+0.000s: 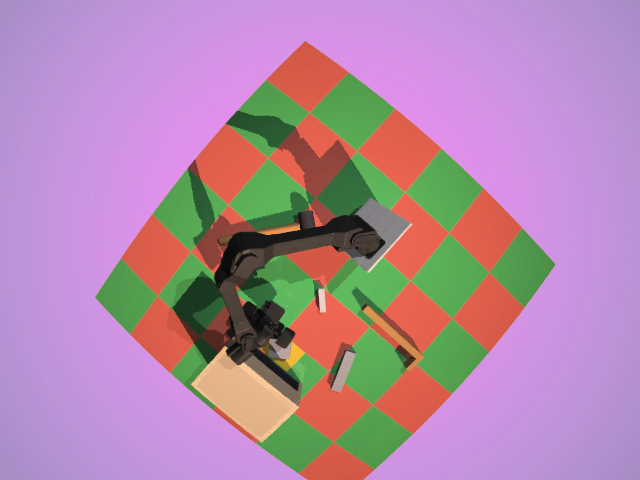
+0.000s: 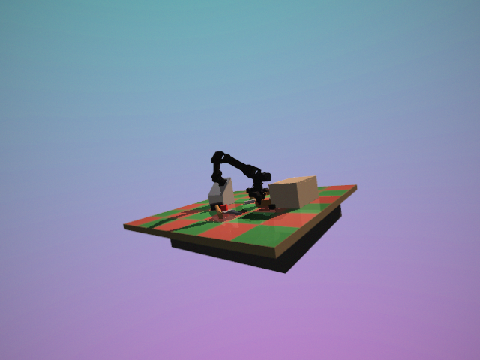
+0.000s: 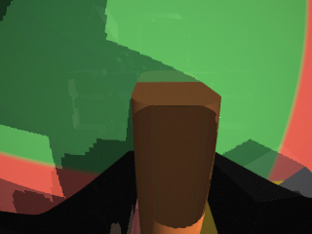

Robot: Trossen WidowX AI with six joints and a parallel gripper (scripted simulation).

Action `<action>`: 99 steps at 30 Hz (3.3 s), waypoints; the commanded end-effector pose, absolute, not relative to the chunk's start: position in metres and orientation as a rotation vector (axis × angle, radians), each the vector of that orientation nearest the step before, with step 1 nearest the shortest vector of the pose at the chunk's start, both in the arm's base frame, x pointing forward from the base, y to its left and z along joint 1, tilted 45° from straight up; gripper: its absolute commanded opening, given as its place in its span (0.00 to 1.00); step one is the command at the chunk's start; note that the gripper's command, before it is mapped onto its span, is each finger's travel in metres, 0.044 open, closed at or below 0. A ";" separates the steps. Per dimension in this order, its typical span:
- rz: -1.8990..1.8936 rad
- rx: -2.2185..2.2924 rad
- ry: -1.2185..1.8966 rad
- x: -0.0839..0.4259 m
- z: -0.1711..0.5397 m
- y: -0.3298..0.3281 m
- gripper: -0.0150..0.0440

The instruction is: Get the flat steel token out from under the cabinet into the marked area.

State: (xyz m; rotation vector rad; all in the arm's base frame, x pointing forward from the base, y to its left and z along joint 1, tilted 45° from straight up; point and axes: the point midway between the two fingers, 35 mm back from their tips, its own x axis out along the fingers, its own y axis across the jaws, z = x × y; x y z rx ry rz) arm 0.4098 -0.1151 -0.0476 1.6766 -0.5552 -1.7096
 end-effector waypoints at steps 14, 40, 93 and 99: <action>-1.717 1.681 -0.545 0.395 -0.048 -0.117 0.25; -1.718 1.679 -0.545 0.372 -0.044 -0.122 0.25; -1.721 1.675 -0.543 0.320 -0.037 -0.134 0.25; -1.721 1.675 -0.543 0.313 -0.036 -0.136 0.25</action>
